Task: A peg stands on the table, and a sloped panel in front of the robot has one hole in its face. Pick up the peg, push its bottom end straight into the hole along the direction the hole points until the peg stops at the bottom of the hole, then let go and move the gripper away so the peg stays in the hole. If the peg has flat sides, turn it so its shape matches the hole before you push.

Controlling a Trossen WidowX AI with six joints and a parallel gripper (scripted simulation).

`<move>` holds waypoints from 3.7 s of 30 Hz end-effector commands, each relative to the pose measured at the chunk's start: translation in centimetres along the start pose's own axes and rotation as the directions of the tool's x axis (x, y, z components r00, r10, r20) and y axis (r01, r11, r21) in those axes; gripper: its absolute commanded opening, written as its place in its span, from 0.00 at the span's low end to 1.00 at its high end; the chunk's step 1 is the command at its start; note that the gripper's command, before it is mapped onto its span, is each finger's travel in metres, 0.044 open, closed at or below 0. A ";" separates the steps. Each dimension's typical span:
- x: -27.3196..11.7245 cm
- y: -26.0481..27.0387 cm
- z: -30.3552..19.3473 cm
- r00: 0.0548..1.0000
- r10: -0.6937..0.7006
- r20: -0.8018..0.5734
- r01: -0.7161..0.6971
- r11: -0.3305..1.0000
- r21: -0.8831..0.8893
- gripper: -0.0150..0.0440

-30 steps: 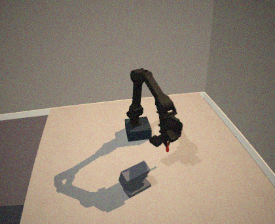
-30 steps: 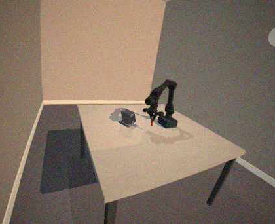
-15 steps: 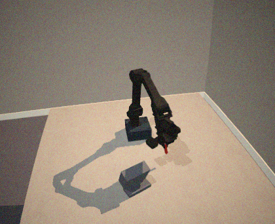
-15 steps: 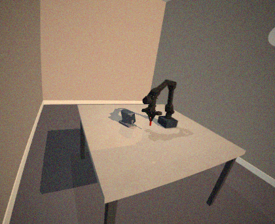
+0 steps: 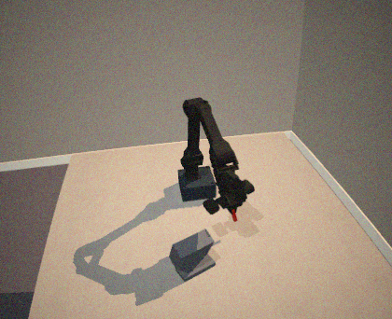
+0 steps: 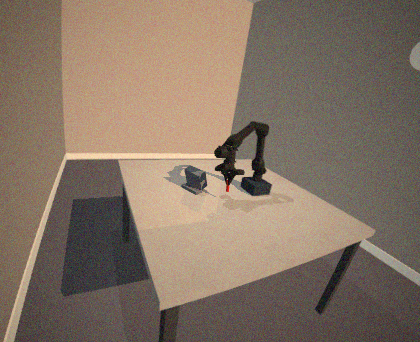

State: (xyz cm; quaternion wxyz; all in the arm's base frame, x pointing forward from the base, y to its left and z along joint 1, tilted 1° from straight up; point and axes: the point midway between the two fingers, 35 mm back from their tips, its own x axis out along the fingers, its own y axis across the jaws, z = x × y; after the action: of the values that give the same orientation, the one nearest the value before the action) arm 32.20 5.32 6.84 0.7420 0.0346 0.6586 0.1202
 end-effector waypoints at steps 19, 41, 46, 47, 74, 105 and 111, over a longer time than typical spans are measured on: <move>0.1 -2.4 0.1 0.995 0.069 0.069 -0.079 0.985 0.153 0.25; -0.1 -4.8 0.2 0.981 0.122 0.152 -0.161 0.946 0.283 0.25; -0.2 -5.4 0.2 0.976 0.132 0.172 -0.181 0.934 0.309 0.25; -0.2 -5.5 0.2 0.975 0.134 0.176 -0.185 0.931 0.314 0.25; -0.8 -8.5 -0.2 0.941 0.174 0.291 -0.293 0.850 0.438 0.25; -1.7 -11.8 -1.0 0.883 0.192 0.428 -0.419 0.734 0.535 0.25; -1.9 -12.4 -1.2 0.870 0.192 0.454 -0.443 0.709 0.549 0.25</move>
State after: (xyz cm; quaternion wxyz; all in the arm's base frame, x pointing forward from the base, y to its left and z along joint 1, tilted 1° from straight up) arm 32.62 -7.01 5.98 0.7639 0.4076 0.5002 0.0121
